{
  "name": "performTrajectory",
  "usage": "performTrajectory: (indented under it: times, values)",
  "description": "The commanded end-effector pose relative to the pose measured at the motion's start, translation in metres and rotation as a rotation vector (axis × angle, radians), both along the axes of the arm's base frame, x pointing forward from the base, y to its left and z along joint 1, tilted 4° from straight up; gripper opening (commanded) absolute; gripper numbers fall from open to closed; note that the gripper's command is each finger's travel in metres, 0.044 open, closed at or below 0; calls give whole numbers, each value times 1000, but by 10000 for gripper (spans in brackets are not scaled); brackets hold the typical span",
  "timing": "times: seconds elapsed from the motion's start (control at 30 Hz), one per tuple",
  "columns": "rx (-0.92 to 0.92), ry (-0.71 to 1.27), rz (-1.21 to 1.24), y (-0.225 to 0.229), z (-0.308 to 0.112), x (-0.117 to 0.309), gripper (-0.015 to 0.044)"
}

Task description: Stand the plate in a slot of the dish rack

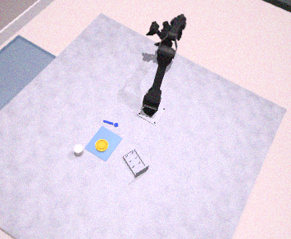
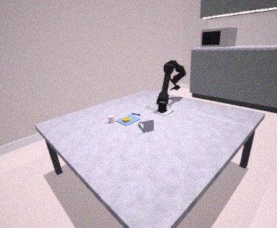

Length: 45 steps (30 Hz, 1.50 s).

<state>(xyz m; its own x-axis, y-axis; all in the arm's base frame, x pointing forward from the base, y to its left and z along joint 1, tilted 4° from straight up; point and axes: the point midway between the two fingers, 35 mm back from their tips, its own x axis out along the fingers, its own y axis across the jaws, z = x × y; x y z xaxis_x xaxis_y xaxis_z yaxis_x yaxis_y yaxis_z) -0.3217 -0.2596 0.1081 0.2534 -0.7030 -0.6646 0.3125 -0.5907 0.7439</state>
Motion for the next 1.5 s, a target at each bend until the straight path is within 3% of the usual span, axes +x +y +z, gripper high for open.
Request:
performTrajectory:
  times: [0.0,0.4,0.77,1.47]
  values:
    - [1,1,5,-1,0,1,400]
    - [58,88,359,-79,2,105,400]
    - [65,181,682,-120,7,216,400]
    - [58,401,1230,-114,5,386,400]
